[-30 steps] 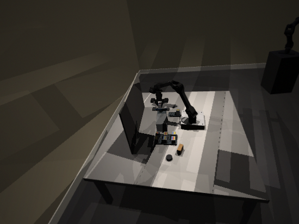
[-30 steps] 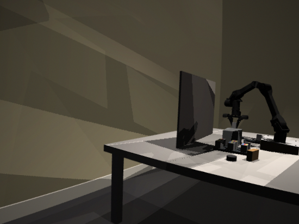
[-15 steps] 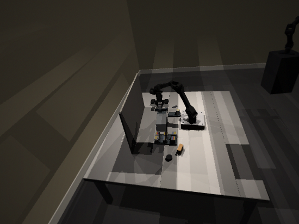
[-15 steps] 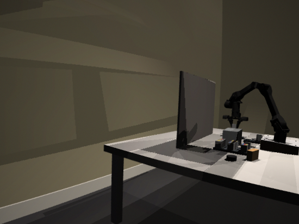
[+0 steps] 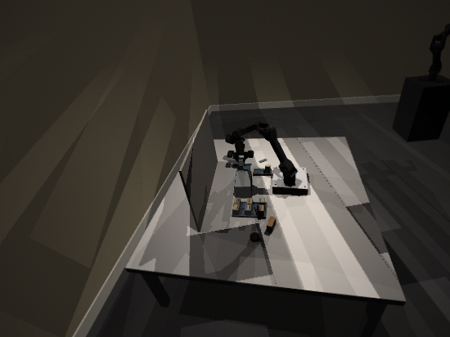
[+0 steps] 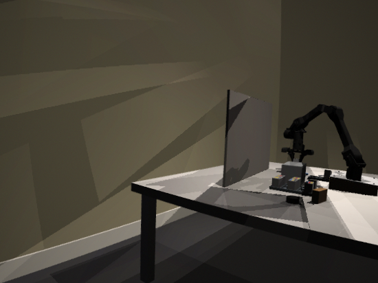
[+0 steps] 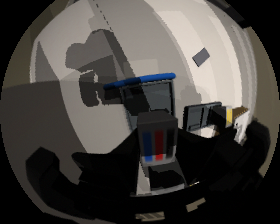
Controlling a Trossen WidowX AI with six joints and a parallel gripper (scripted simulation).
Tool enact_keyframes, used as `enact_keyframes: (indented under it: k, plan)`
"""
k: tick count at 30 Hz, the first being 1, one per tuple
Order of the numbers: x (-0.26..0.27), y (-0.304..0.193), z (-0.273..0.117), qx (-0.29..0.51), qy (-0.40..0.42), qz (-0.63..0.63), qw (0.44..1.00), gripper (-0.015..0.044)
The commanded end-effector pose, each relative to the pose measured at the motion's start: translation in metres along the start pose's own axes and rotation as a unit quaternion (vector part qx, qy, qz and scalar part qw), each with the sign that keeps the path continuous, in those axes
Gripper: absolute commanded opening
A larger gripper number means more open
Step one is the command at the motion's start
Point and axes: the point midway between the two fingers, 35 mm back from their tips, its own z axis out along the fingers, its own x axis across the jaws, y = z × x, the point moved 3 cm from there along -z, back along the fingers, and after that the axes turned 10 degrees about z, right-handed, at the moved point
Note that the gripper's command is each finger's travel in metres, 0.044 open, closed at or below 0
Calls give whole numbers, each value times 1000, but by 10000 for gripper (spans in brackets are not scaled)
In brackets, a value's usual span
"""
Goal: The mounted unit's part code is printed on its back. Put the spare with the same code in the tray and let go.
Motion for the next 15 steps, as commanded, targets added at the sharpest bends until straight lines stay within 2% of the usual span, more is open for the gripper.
enact_keyframes:
  k: [1,15]
  plan:
    - [-2,-1,4,2,-2,-2,1000,0]
    - [-3,-1,16,2,-2,-2,1000,0]
